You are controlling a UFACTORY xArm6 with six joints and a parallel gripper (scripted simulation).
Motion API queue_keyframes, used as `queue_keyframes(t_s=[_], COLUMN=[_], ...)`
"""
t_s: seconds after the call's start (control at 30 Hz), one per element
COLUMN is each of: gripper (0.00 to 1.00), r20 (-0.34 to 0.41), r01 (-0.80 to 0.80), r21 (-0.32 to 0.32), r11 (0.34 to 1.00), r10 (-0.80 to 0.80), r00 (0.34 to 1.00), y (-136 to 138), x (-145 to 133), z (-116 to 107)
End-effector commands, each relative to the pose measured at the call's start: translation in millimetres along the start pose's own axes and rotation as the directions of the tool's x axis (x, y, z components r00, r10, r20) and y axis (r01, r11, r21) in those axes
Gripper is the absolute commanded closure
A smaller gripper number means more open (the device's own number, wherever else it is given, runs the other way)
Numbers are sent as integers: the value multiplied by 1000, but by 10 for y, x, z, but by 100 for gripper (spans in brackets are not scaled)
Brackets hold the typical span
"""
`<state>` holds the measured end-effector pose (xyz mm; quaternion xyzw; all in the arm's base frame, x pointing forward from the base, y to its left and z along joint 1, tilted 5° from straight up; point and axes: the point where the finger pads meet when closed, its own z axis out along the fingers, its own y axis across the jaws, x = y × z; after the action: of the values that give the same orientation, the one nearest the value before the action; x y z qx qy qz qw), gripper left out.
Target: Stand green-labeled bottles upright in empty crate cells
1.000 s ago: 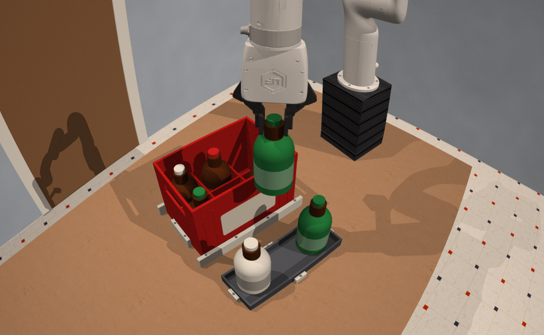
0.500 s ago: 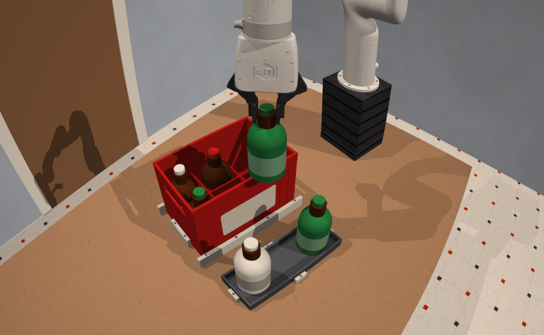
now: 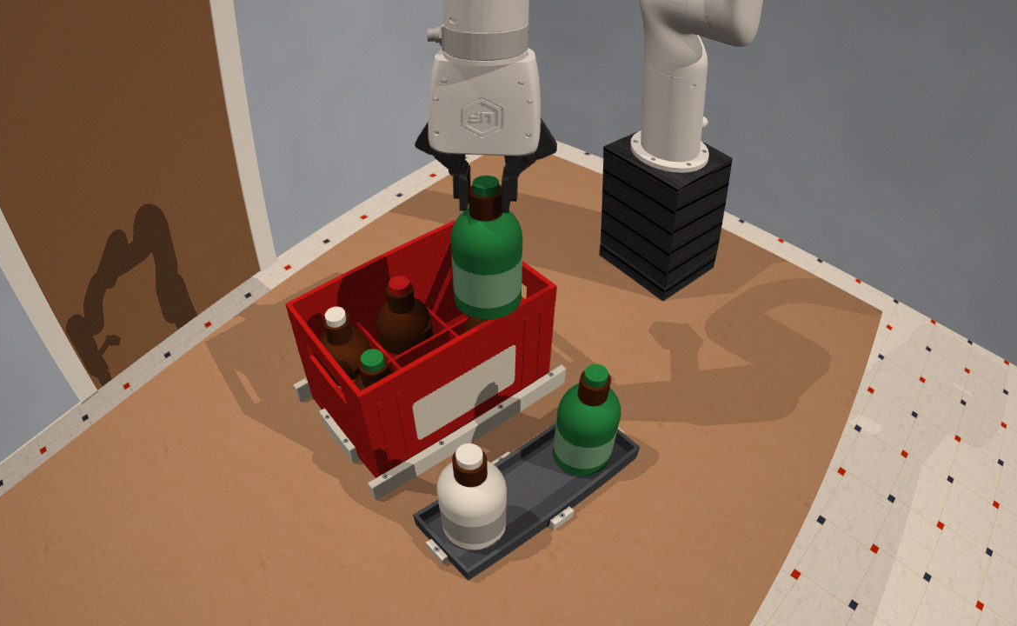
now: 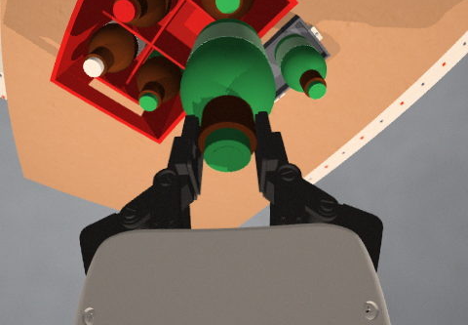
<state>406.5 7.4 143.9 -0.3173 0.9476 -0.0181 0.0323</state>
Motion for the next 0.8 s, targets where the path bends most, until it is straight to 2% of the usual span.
queue_keyframes(t_s=[0.0, 0.77], gripper=[100, 100], r20=[4, 4], r01=[0, 0], r21=[2, 2], r11=[1000, 1000], r10=[0, 0], r00=[1000, 1000], y=[-70, -278], x=[114, 542], z=[-17, -15])
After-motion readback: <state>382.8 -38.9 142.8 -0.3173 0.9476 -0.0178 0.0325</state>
